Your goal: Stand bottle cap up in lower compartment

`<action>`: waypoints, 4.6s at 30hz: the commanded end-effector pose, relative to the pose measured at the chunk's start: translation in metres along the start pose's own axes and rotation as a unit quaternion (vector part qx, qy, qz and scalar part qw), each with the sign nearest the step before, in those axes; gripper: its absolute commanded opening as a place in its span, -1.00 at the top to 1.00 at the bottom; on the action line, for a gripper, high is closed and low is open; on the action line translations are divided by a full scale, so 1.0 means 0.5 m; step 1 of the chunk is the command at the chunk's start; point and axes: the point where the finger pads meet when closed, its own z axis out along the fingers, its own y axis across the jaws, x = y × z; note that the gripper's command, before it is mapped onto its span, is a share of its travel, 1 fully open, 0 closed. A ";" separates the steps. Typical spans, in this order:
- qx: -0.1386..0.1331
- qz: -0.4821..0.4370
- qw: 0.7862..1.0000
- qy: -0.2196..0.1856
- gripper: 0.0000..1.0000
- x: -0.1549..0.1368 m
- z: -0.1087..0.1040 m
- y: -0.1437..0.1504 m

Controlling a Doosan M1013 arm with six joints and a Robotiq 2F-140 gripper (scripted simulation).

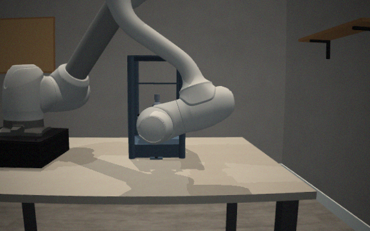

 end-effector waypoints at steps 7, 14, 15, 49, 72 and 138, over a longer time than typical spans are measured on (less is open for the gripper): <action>-0.001 0.002 1.000 -0.003 0.28 0.002 -0.020 0.000; -0.001 0.002 1.000 -0.003 0.28 0.002 -0.034 0.000; -0.001 0.002 1.000 -0.003 0.28 0.002 -0.036 0.000; -0.001 0.002 1.000 -0.003 0.28 0.002 -0.075 0.000; -0.001 0.002 1.000 -0.003 0.28 0.002 -0.081 0.000; -0.001 0.002 1.000 -0.003 0.28 -0.029 -0.233 0.000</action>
